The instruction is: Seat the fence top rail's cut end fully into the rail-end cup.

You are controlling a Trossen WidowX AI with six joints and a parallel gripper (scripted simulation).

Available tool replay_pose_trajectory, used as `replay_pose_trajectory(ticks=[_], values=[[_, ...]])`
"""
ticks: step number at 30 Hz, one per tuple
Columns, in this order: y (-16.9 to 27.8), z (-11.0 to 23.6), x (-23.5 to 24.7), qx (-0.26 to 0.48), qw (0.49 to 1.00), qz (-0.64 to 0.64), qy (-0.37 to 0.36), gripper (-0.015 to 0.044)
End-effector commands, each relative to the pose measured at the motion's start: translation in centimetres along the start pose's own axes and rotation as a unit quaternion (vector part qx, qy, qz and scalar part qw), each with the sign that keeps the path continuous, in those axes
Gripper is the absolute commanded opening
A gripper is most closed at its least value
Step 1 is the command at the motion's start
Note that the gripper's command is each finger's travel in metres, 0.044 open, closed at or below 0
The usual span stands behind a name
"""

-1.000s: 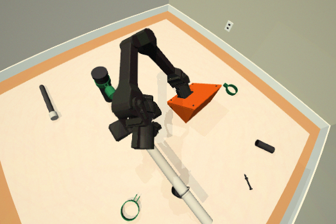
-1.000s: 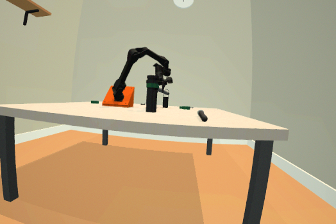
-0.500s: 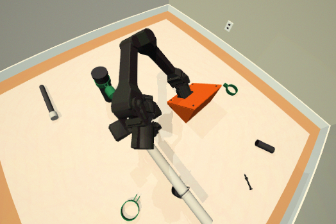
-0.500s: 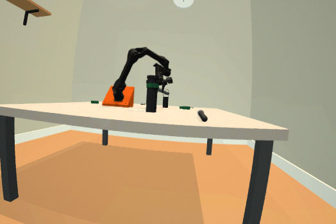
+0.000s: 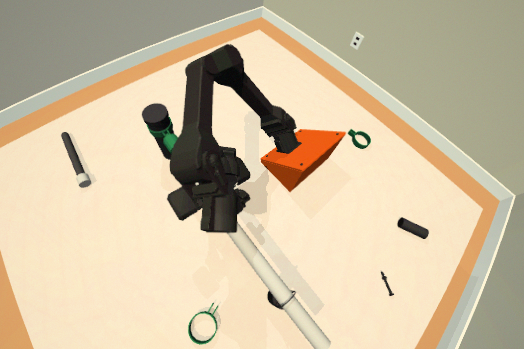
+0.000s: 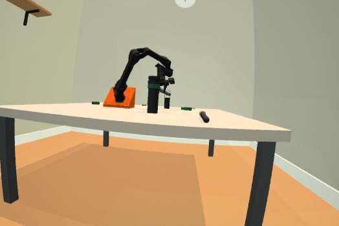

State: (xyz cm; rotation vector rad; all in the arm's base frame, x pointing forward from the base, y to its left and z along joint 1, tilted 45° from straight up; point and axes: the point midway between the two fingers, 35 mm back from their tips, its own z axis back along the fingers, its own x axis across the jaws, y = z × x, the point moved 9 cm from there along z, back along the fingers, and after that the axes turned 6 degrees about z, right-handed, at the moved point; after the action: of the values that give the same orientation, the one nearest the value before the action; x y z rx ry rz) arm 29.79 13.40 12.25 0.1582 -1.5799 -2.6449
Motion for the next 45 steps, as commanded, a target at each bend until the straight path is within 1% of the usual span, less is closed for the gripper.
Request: replay_pose_trajectory(ticks=[1, 14, 27, 45], values=[[0.3, 0.2, -0.2, 0.002, 1.0, -0.003, 0.005, 0.0], [0.3, 0.4, -0.1, 0.002, 1.0, -0.003, 0.004, 0.0], [1.8, -0.3, 0.2, 0.001, 1.0, 0.001, 0.0, 0.0], [1.8, -0.3, 0.2, 0.001, 1.0, 0.001, 0.0, 0.0]])
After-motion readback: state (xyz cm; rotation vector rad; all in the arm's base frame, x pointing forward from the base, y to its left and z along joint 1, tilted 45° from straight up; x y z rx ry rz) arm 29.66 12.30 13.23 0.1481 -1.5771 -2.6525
